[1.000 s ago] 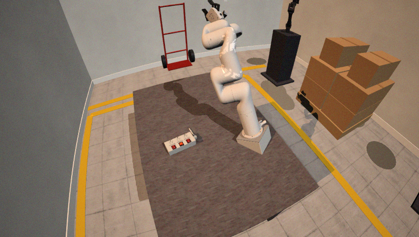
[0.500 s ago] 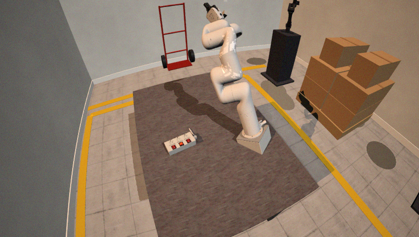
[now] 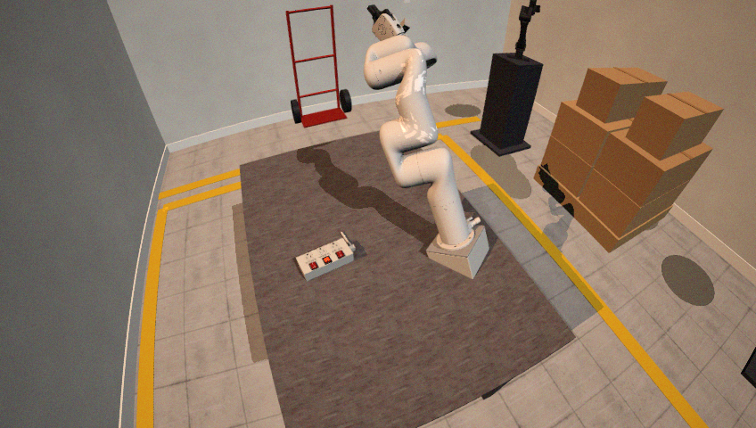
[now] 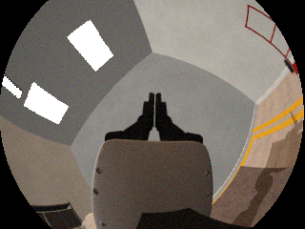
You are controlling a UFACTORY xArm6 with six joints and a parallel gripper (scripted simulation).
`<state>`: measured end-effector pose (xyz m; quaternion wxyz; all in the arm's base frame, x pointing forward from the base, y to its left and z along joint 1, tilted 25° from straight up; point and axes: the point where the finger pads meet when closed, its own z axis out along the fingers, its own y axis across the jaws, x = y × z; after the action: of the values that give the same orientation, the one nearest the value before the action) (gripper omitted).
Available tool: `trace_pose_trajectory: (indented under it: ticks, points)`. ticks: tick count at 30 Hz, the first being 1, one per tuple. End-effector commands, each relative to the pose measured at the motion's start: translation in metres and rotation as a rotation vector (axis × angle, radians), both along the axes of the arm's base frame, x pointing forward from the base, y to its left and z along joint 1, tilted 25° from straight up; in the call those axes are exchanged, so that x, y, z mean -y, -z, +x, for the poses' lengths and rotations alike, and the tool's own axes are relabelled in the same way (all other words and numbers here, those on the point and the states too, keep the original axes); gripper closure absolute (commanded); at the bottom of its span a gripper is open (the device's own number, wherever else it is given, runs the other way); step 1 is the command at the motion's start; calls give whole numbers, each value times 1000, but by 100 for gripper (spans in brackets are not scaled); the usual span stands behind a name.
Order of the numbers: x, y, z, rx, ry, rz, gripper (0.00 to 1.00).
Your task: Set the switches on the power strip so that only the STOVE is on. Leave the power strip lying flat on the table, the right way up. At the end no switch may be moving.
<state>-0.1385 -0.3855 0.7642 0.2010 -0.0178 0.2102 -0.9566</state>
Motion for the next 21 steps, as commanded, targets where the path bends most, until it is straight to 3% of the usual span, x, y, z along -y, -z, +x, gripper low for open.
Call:
trace_pose_trajectory:
  ticks: [1, 8, 12, 15, 16, 17, 18, 19, 20, 21]
  points:
    - [0, -1, 1, -1, -1, 0, 100]
    - [20, 3, 18, 11, -32, 58, 100]
    - [58, 14, 59, 24, -97, 181, 100]
    - [70, 19, 75, 24, -120, 225, 100]
    - [82, 25, 94, 23, -144, 273, 100]
    - [82, 25, 94, 23, -144, 273, 100]
    - [95, 32, 115, 18, -171, 327, 100]
    - [95, 32, 115, 18, -171, 327, 100]
    - [107, 41, 139, 9, -199, 385, 100]
    - [107, 41, 139, 9, -199, 385, 100]
